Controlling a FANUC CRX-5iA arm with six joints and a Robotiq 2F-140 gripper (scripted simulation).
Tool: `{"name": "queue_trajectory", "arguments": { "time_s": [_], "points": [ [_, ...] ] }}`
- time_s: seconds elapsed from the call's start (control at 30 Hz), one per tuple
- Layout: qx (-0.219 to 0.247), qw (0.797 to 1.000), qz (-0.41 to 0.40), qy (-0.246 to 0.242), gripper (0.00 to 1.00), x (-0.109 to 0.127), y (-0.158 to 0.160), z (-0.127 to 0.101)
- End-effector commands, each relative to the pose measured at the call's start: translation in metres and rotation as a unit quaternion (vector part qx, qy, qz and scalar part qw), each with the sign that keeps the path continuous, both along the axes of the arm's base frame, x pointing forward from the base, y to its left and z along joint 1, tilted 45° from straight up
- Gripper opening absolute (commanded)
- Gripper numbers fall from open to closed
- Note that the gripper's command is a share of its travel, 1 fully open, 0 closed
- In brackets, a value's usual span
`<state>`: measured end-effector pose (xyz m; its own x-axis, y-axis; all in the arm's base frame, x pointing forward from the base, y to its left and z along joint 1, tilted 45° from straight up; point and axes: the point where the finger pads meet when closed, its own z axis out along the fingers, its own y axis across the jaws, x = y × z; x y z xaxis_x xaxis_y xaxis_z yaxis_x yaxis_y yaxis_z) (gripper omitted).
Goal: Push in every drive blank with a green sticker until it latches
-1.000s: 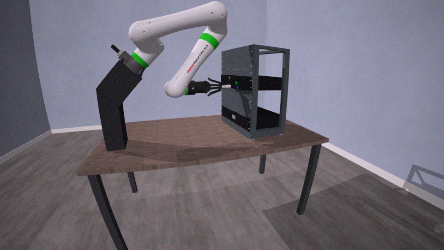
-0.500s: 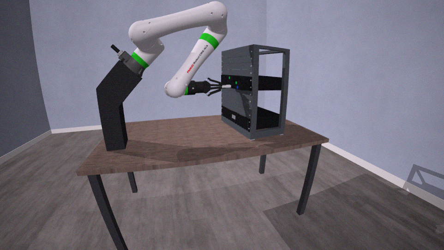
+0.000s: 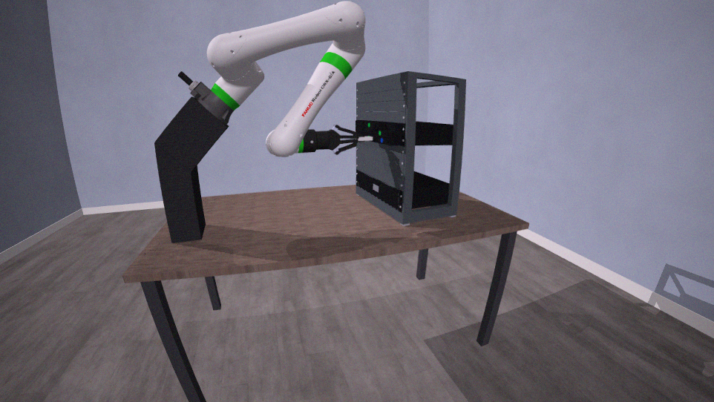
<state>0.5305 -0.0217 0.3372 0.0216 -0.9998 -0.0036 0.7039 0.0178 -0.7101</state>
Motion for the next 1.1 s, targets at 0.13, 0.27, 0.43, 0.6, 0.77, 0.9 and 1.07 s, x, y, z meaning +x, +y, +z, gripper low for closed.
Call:
{"name": "queue_trajectory", "arguments": {
  "time_s": [0.13, 0.27, 0.43, 0.6, 0.77, 0.9, 1.07],
  "points": [
    [0.0, 1.0, 0.0, 0.0, 0.0, 0.0029, 0.0, 0.0029],
    [0.0, 1.0, 0.0, 0.0, 0.0, 0.0029, 0.0, 0.0029],
    [0.0, 1.0, 0.0, 0.0, 0.0, 0.0038, 0.0001, 0.0038],
    [0.0, 1.0, 0.0, 0.0, 0.0, 0.0091, 0.0002, 0.009],
    [0.0, 1.0, 0.0, 0.0, 0.0, 0.01, 0.0002, 0.0099],
    [0.0, 1.0, 0.0, 0.0, 0.0, 0.01, 0.0002, 0.0099],
    [0.0, 1.0, 0.0, 0.0, 0.0, 0.0109, 0.0002, 0.0108]
  ]
}}
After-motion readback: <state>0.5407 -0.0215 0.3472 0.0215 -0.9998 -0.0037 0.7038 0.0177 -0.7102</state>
